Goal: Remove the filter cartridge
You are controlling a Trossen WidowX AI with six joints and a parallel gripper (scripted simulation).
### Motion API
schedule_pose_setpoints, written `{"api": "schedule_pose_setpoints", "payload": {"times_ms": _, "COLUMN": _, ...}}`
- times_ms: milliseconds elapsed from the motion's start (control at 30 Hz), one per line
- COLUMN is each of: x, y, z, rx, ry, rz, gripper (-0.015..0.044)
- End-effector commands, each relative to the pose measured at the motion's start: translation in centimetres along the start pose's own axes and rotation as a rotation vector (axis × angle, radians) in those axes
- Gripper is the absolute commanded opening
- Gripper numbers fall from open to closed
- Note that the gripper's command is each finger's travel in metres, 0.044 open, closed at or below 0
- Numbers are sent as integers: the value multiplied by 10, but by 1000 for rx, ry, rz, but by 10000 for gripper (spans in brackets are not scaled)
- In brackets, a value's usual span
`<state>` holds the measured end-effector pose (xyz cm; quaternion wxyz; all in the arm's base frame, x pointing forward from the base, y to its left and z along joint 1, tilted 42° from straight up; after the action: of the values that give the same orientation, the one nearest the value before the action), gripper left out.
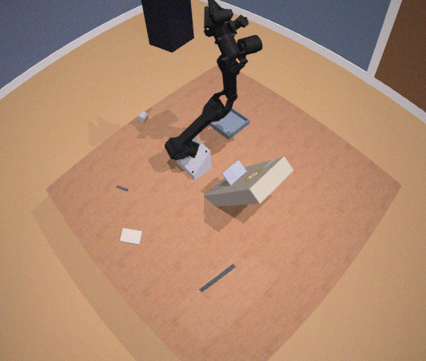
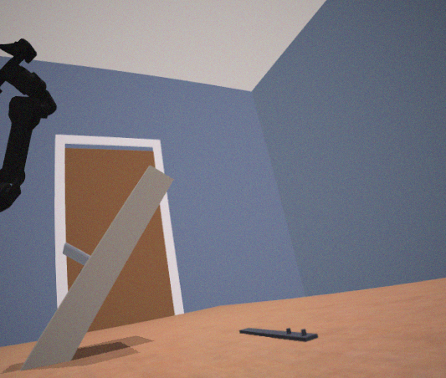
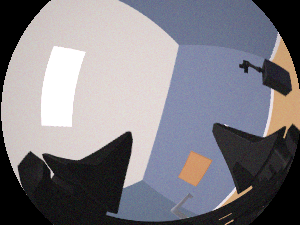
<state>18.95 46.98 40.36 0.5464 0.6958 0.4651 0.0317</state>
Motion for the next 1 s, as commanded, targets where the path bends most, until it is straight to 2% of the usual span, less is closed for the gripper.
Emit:
{"api": "schedule_pose_setpoints", "payload": {"times_ms": 0, "x": -2, "y": 0, "z": -2, "rx": -1, "ry": 5, "rz": 5, "gripper": 374}}
{"api": "schedule_pose_setpoints", "payload": {"times_ms": 333, "x": -115, "y": -18, "z": -67, "rx": -21, "ry": 271, "rz": 216, "gripper": 116}}
{"api": "schedule_pose_setpoints", "payload": {"times_ms": 633, "x": -240, "y": -35, "z": -97, "rx": 44, "ry": 551, "rz": 416, "gripper": 116}}
{"api": "schedule_pose_setpoints", "payload": {"times_ms": 967, "x": -374, "y": -49, "z": -83, "rx": 196, "ry": 858, "rz": 605, "gripper": 116}}
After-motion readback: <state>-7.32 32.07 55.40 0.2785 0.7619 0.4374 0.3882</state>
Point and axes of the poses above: the point midway between the two fingers, 35 mm back from their tips, its own z axis back along the fingers, its own y axis across the jaws, x = y × z, the point moved 4 cm from there along z, back along the fingers, and after that the axes turned 5 degrees about z, right-handed, at the moved point
